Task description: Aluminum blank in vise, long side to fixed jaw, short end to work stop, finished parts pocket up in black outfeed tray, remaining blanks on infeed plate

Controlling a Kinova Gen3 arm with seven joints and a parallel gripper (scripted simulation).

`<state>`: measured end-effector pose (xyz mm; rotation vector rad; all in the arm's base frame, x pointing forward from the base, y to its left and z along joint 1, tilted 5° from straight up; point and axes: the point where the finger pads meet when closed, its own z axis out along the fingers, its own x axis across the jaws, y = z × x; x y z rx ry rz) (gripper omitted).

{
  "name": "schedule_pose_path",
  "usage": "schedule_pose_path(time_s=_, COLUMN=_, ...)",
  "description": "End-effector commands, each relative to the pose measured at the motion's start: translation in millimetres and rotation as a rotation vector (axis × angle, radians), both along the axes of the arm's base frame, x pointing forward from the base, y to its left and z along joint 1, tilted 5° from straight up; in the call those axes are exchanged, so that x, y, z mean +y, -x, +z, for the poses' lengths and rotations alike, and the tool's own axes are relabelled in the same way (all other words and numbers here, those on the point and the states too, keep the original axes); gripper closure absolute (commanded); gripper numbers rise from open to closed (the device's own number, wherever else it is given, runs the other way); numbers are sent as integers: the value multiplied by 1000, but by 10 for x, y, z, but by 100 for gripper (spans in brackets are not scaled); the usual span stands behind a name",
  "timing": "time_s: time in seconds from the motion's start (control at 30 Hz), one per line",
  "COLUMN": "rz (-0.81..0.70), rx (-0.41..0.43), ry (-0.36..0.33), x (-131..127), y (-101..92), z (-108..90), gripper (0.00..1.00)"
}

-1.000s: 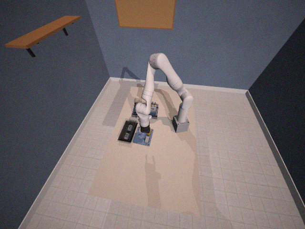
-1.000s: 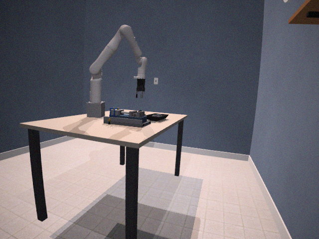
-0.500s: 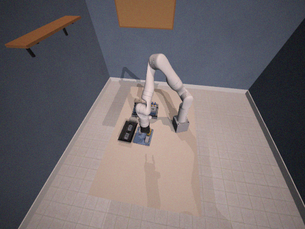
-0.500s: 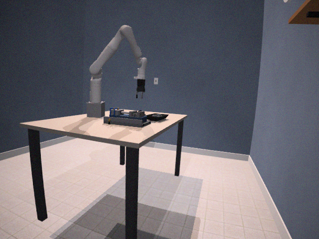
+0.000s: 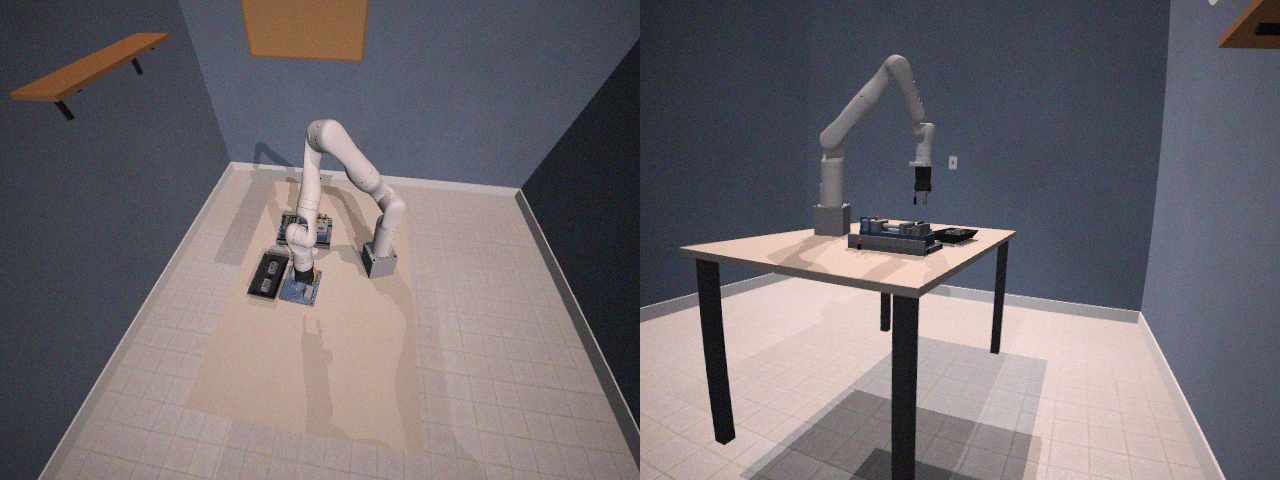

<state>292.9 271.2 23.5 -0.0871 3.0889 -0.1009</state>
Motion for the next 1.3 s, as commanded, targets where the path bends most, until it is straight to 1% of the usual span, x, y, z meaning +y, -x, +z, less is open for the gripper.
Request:
schedule_pose_path(time_s=0.0, rz=6, rx=13, ry=9, x=-18, y=48, z=-147, gripper=0)
schedule_pose_path(time_s=0.03, rz=6, rx=13, ry=9, x=-20, y=47, z=-189, gripper=0)
schedule_pose_path(time_s=0.1, rz=6, rx=13, ry=9, x=-20, y=47, z=-189, gripper=0)
schedule_pose_path(time_s=0.4, rz=6, rx=13, ry=9, x=-42, y=36, z=-558, gripper=0)
schedule_pose_path(time_s=0.6, rz=6, rx=13, ry=9, x=-54, y=31, z=-760, gripper=0)
schedule_pose_path(time_s=0.67, rz=6, rx=13, ry=9, x=-54, y=31, z=-760, gripper=0)
schedule_pose_path(time_s=0.83, rz=6, rx=13, ry=9, x=-61, y=28, z=-875, gripper=0)
schedule_pose_path(time_s=0.97, rz=6, rx=13, ry=9, x=-64, y=26, z=-928, gripper=0)
schedule_pose_path(time_s=1.27, rz=6, rx=13, ry=9, x=-65, y=25, z=-955, gripper=0)
